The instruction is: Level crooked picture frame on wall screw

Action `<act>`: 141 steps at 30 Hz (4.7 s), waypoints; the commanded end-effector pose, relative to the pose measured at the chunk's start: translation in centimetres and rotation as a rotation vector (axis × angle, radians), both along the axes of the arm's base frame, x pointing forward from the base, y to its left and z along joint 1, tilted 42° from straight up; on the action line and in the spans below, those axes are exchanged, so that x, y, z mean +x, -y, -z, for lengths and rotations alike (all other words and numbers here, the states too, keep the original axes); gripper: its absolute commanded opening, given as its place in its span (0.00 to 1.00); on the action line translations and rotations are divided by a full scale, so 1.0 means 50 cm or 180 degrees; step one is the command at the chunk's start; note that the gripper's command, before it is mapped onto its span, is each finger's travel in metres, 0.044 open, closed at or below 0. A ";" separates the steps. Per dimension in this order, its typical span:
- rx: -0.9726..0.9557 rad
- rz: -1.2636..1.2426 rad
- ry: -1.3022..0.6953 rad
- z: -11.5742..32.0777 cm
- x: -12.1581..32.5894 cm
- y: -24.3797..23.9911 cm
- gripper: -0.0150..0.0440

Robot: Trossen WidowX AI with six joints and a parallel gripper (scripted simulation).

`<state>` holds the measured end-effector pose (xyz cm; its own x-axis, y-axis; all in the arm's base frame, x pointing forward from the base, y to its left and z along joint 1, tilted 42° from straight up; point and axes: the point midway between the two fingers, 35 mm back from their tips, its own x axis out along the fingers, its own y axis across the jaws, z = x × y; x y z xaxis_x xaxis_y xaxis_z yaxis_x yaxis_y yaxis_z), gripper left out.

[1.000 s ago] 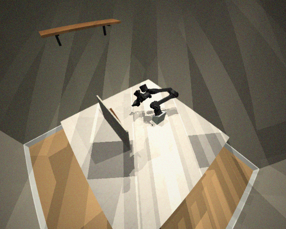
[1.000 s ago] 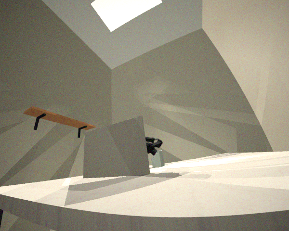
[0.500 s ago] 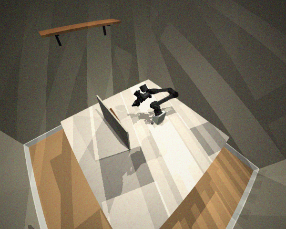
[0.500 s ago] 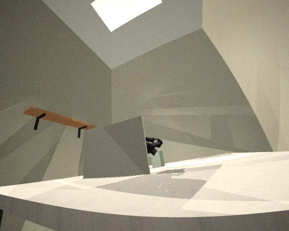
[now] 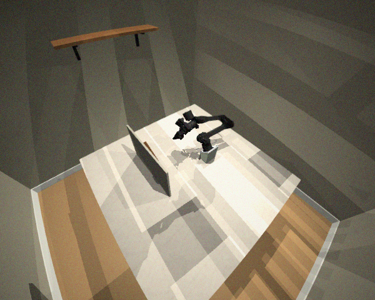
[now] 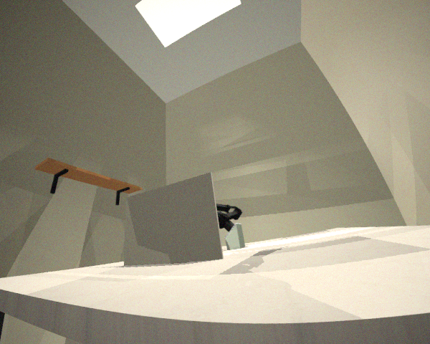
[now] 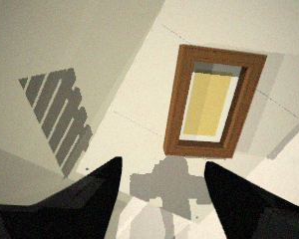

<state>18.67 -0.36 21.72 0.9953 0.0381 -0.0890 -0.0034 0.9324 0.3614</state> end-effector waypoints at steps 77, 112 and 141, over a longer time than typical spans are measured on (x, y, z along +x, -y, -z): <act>0.0141 0.0112 0.0305 0.060 0.133 0.057 0.69; 0.0143 0.0112 0.0316 0.059 0.293 0.056 0.69; 0.0144 0.0111 0.0321 0.056 0.361 0.056 0.69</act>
<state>36.11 -3.13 18.85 0.9999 0.0078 0.0098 -0.0110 0.9169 0.3989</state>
